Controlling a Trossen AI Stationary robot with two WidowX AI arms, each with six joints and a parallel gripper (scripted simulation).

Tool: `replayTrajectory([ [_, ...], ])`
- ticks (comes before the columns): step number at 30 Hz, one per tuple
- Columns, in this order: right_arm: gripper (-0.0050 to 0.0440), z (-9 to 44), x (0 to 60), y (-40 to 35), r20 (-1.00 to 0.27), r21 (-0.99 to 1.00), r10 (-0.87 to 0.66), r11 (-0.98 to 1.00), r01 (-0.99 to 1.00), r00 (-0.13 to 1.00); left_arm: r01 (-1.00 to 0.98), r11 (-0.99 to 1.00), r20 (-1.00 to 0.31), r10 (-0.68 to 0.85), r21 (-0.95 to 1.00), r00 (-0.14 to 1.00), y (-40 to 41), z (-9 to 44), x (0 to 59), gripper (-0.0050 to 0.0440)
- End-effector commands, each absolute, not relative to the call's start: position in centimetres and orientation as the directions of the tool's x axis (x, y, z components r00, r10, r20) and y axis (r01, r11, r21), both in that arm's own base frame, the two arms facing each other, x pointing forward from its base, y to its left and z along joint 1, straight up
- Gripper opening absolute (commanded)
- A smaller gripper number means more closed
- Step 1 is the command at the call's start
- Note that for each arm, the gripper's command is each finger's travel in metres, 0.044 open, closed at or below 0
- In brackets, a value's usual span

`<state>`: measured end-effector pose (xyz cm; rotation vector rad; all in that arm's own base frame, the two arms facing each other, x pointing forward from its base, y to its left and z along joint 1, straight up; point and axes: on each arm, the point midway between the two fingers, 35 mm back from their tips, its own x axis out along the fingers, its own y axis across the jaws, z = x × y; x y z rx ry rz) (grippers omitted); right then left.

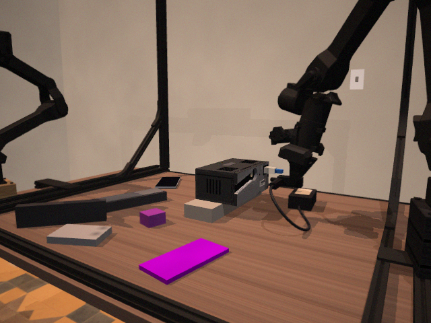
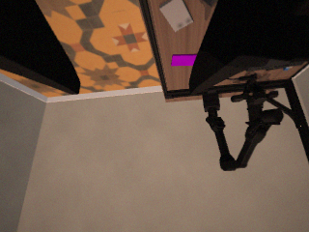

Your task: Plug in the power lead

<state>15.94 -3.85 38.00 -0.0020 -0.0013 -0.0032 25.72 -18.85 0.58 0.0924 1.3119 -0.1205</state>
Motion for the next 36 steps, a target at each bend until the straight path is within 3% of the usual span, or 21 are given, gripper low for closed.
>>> replayTrajectory([
  [1, 0.0400, 38.0, 15.9, -3.8, 0.001, 0.001, 0.000, 1.000, 0.000, 1.000, 0.152, 0.988, -0.966, -0.032, 0.008, 0.256, -19.5, 0.7, 26.4, 0.0000],
  [21, 0.0400, 38.0, 15.9, -3.8, 0.001, 0.001, 0.000, 1.000, 0.000, 1.000, 0.179, 0.984, -0.966, -0.034, 0.013, 0.257, -23.3, 0.4, 29.9, 0.0000],
  [36, 0.0400, 38.0, 15.9, -3.8, 0.001, 0.001, 0.000, 1.000, 0.000, 1.000, 0.175, 0.978, -0.960, -0.152, -0.112, 0.235, -22.9, 0.3, 30.0, 0.0000],
])
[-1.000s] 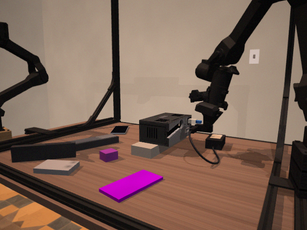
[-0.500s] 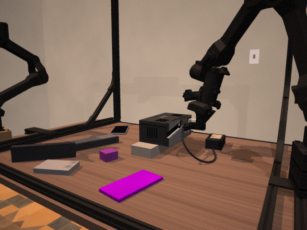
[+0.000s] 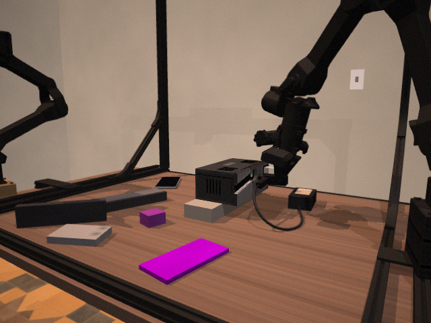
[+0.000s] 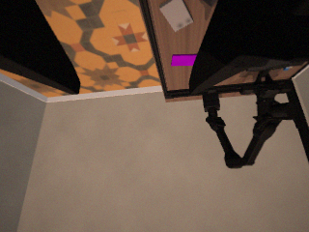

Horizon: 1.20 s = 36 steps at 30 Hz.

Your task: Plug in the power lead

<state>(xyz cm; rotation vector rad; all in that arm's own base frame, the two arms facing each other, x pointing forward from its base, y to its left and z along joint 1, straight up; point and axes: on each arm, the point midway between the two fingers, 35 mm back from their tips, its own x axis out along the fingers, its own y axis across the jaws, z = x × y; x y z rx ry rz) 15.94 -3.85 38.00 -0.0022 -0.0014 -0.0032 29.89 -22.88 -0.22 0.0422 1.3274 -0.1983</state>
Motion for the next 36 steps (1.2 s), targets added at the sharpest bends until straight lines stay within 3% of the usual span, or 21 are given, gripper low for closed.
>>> replayTrajectory([
  [1, 0.0400, 38.02, 15.92, -3.77, 0.001, 0.001, 0.000, 1.000, 0.000, 1.000, 0.175, 0.977, -0.959, -0.162, -0.123, 0.233, -22.92, 0.35, 30.00, 0.0000],
  [36, 0.0400, 38.02, 15.92, -3.77, 0.001, 0.001, 0.000, 1.000, 0.000, 1.000, 0.175, 0.970, -0.952, -0.207, -0.169, 0.228, -22.80, 0.40, 30.02, 0.0000],
])
